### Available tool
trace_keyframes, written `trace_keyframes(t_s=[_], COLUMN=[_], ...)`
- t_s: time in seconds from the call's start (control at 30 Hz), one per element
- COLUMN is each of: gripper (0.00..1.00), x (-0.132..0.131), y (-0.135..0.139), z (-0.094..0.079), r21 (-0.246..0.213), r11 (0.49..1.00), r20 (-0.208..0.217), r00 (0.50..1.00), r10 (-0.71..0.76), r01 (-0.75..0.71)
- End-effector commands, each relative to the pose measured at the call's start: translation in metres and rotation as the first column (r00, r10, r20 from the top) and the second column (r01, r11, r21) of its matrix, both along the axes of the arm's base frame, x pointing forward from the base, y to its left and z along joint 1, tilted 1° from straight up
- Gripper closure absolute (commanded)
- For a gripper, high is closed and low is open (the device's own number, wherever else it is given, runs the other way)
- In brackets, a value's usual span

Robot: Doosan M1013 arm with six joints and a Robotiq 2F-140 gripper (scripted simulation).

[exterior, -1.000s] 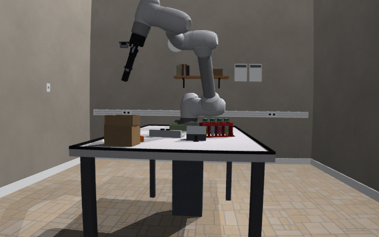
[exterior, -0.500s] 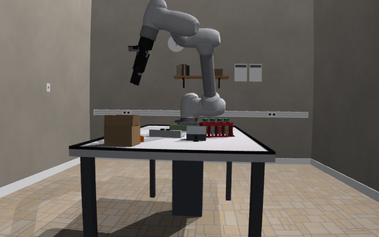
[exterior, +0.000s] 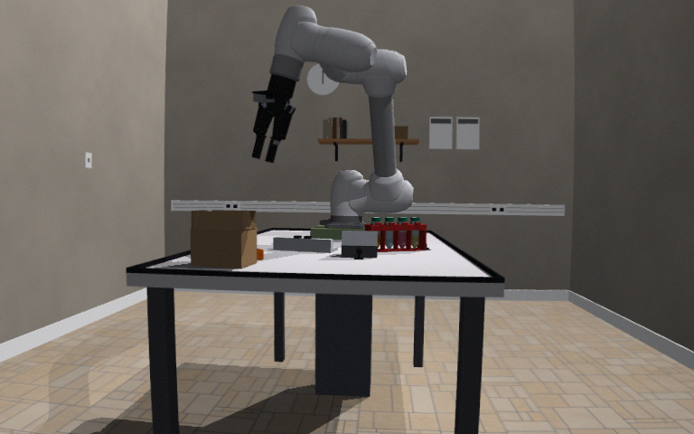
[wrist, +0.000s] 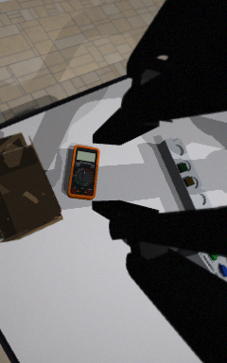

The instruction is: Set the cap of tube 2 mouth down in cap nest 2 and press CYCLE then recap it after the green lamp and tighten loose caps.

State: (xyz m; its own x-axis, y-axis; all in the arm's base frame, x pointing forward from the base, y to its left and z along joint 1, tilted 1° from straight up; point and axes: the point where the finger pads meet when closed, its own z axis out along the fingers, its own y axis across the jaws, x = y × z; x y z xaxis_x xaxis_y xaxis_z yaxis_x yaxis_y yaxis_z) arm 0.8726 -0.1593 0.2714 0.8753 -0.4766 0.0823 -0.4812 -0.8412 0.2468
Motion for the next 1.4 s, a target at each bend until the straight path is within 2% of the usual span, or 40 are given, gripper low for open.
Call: trace_keyframes(t_s=[0.0, 0.3, 0.4, 0.5, 0.7, 0.73, 0.83, 0.87, 0.97, 1.07, 1.27, 1.3, 1.37], gripper=[0.59, 0.59, 0.59, 0.59, 0.59, 0.59, 0.59, 0.59, 0.59, 0.59, 0.59, 0.59, 0.59], x=[-0.009, -0.029, -0.038, -0.038, -0.058, -0.058, -0.068, -0.068, -0.079, -0.079, -0.101, -0.101, -0.108], y=[0.012, 0.035, 0.045, 0.045, 0.065, 0.065, 0.075, 0.075, 0.084, 0.084, 0.103, 0.103, 0.109], z=[-0.003, -0.013, -0.017, -0.017, -0.026, -0.026, -0.031, -0.031, -0.035, -0.035, -0.045, -0.045, -0.048], r21=[0.02, 0.059, 0.077, 0.077, 0.115, 0.115, 0.134, 0.134, 0.152, 0.152, 0.187, 0.187, 0.199], r11=[0.994, 0.949, 0.915, 0.915, 0.826, 0.826, 0.771, 0.771, 0.709, 0.709, 0.569, 0.569, 0.514], r20=[-0.018, -0.054, -0.065, -0.065, -0.082, -0.082, -0.086, -0.086, -0.088, -0.088, -0.087, -0.087, -0.084], r00=[0.994, 0.948, 0.914, 0.914, 0.823, 0.823, 0.767, 0.767, 0.705, 0.705, 0.563, 0.563, 0.508], r10=[0.106, 0.314, 0.4, 0.4, 0.562, 0.562, 0.635, 0.635, 0.704, 0.704, 0.822, 0.822, 0.857], r01=[-0.106, -0.31, -0.395, -0.395, -0.552, -0.552, -0.623, -0.623, -0.689, -0.689, -0.801, -0.801, -0.835])
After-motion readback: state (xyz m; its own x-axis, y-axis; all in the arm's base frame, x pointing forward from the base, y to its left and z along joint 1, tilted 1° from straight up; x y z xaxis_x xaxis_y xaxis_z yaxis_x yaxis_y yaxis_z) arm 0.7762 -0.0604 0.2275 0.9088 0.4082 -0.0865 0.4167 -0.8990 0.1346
